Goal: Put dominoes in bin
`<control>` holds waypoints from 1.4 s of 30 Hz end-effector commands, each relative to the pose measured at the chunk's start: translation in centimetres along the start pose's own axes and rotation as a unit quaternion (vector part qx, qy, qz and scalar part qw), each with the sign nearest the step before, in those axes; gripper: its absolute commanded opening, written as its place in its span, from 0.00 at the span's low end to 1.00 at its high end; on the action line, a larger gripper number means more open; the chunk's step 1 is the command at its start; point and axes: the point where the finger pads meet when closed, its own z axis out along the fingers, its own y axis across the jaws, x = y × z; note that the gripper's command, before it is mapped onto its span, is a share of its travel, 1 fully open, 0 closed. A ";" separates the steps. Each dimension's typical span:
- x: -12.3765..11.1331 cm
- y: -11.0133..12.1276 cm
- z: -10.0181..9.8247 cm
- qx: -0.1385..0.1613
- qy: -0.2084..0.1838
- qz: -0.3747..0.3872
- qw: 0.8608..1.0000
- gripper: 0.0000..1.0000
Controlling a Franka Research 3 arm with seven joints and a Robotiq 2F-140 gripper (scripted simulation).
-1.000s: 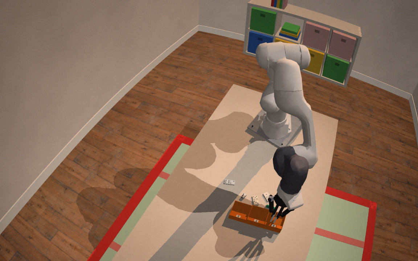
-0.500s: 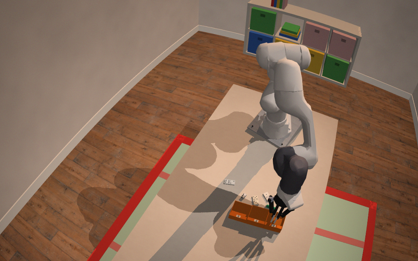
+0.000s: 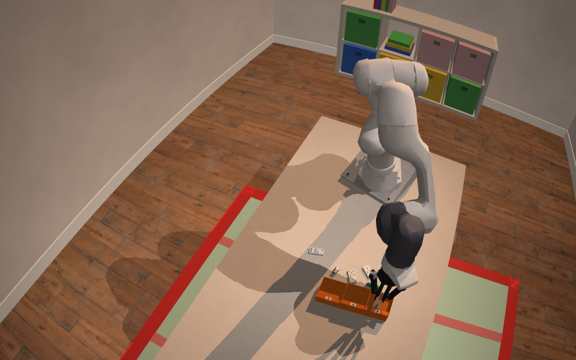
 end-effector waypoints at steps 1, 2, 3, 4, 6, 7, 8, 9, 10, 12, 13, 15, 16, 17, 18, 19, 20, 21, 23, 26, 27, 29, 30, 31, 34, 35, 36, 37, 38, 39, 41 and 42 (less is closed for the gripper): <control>0.2 -0.1 -0.1 0.001 0.002 -0.003 1.000 0.05; 0.2 -0.1 -0.1 0.001 0.002 -0.003 1.000 0.05; 0.2 -0.1 -0.1 0.001 0.002 -0.003 1.000 0.05; 0.2 -0.1 -0.1 0.001 0.002 -0.003 1.000 0.05; 0.2 -0.1 -0.1 0.001 0.002 -0.003 1.000 0.05; 0.2 -0.1 -0.1 0.001 0.002 -0.003 1.000 0.05; 0.2 -0.1 -0.1 0.001 0.002 -0.003 1.000 0.05; 0.2 -0.1 -0.1 0.001 0.002 -0.003 1.000 0.05; 0.2 -0.1 -0.1 0.001 0.002 -0.003 1.000 0.05; 0.2 -0.1 -0.1 0.001 0.002 -0.003 1.000 0.05; 0.2 -0.1 -0.1 0.001 0.002 -0.003 1.000 0.05; 0.2 -0.1 -0.1 0.001 0.002 -0.003 1.000 0.05; 0.2 -0.1 -0.1 0.001 0.002 -0.003 1.000 0.05; 0.2 -0.1 -0.1 0.001 0.002 -0.003 1.000 0.05; 0.2 -0.1 -0.1 0.001 0.002 -0.003 1.000 0.05; 0.2 -0.1 -0.1 0.001 0.002 -0.003 1.000 0.05; 0.2 -0.1 -0.1 0.001 0.002 -0.003 1.000 0.05; 0.2 -0.1 -0.1 0.001 0.002 -0.003 1.000 0.05; 0.2 -0.1 -0.1 0.001 0.002 -0.003 1.000 0.05; 0.2 -0.1 -0.1 0.001 0.002 -0.003 1.000 0.05; 0.2 -0.1 -0.1 0.001 0.002 -0.003 1.000 0.05; 0.2 -0.1 -0.1 0.001 0.002 -0.003 1.000 0.05; 0.2 -0.1 -0.1 0.001 0.002 -0.003 1.000 0.05; 0.2 -0.1 -0.1 0.001 0.002 -0.003 1.000 0.05; 0.2 -0.1 -0.3 0.001 0.002 -0.003 1.000 0.05; 0.2 -0.1 -0.5 0.001 0.002 -0.003 1.000 0.05; 0.2 -0.1 -0.6 0.001 0.002 -0.003 1.000 0.05; 0.2 -0.1 -0.7 0.001 0.002 -0.003 1.000 0.05; 0.2 -0.1 -0.9 0.001 0.002 -0.003 1.000 0.05; 0.2 -0.1 -0.9 0.001 0.002 -0.003 1.000 0.05; 0.2 -0.1 -1.0 0.001 0.002 -0.003 1.000 0.05; 0.2 -0.1 -1.1 0.001 0.002 -0.003 1.000 0.05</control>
